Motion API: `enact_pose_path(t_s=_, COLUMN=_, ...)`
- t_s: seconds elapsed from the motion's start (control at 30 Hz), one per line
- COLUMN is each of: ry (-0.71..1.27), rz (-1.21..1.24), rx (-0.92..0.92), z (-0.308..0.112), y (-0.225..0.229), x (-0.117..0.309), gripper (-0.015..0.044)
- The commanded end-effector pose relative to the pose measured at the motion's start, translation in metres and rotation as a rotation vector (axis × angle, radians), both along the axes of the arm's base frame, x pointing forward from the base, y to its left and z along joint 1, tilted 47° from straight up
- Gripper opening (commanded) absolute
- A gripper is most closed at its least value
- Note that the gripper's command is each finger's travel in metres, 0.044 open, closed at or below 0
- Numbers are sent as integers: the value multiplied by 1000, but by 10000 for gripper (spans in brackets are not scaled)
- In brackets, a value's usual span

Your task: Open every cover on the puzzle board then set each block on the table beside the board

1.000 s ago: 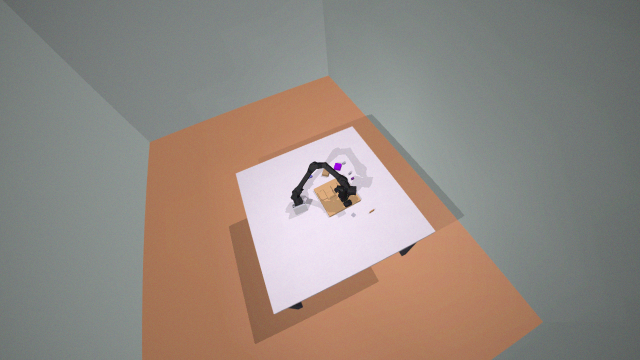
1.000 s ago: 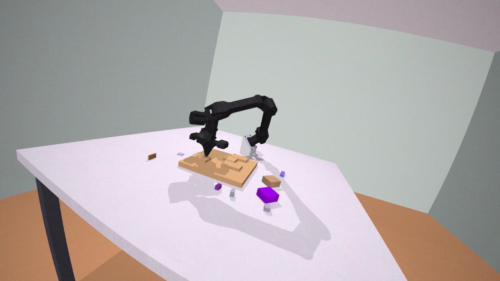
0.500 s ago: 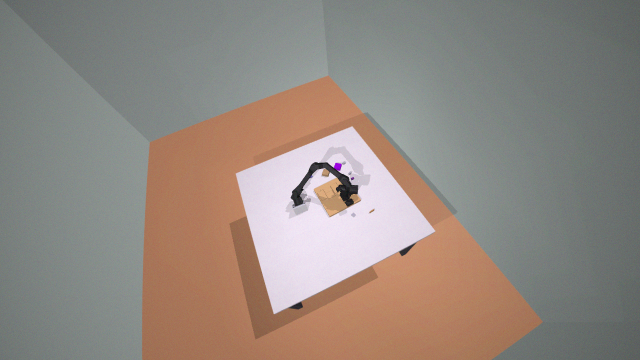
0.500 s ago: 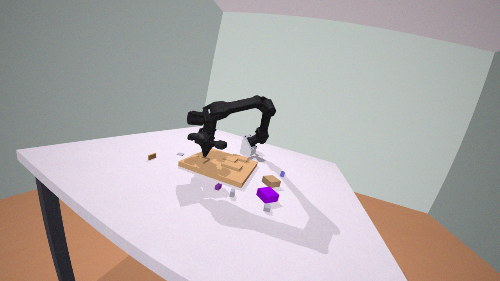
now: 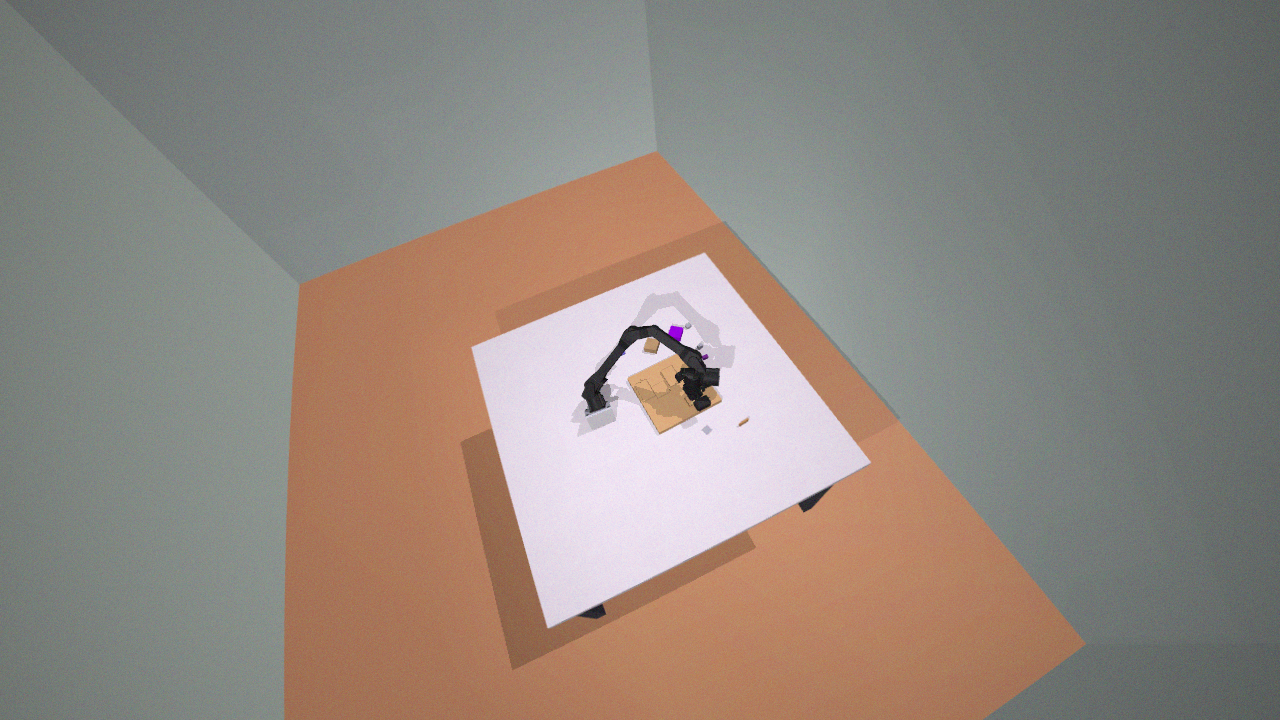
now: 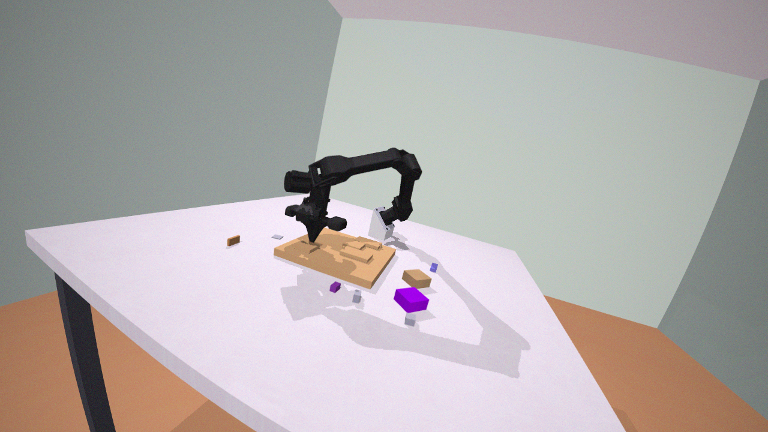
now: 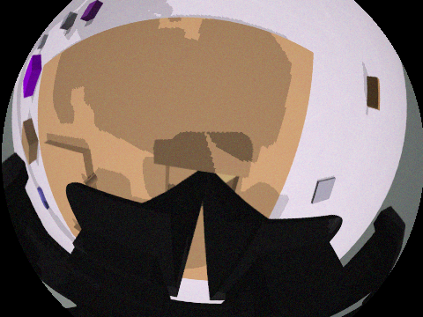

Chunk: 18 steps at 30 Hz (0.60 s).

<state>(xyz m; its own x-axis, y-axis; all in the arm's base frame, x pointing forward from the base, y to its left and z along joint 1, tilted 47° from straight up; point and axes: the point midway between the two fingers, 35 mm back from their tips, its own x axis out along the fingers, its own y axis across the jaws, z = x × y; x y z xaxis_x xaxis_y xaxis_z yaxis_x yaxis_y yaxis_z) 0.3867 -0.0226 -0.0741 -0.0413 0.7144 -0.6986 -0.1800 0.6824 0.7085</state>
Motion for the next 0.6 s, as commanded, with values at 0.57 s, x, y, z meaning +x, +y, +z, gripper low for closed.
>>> enact_pose_path(t_s=0.57, ry=-1, rz=-4, rx=5, z=2, y=5, x=22, gripper=0)
